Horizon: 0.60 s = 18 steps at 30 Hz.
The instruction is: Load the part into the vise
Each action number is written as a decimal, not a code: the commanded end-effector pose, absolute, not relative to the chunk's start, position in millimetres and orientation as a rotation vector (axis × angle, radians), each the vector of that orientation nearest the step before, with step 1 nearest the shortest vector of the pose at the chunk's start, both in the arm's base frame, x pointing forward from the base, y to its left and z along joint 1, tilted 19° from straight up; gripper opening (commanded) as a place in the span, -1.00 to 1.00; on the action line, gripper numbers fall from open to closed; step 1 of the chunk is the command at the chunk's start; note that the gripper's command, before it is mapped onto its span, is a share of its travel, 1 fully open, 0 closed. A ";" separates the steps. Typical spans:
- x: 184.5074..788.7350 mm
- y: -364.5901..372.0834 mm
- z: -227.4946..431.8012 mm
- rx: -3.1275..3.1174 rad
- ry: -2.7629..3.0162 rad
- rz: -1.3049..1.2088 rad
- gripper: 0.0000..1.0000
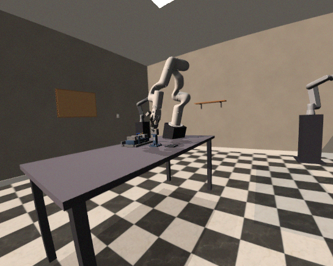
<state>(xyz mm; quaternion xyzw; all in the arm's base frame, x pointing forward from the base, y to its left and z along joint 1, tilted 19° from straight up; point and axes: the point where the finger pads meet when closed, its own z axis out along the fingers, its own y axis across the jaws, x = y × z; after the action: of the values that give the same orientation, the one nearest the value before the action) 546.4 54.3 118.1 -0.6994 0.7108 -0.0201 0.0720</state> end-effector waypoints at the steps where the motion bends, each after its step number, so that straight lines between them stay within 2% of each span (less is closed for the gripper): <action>1: 547.0 54.6 118.8 -2.122 2.168 -0.108 -1.00; 18: 546.9 56.1 118.7 -2.171 2.235 -0.248 -1.00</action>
<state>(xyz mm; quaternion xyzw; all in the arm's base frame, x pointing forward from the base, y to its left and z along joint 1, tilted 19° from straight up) 546.8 55.5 118.2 -0.6975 0.7136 -0.0599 0.0251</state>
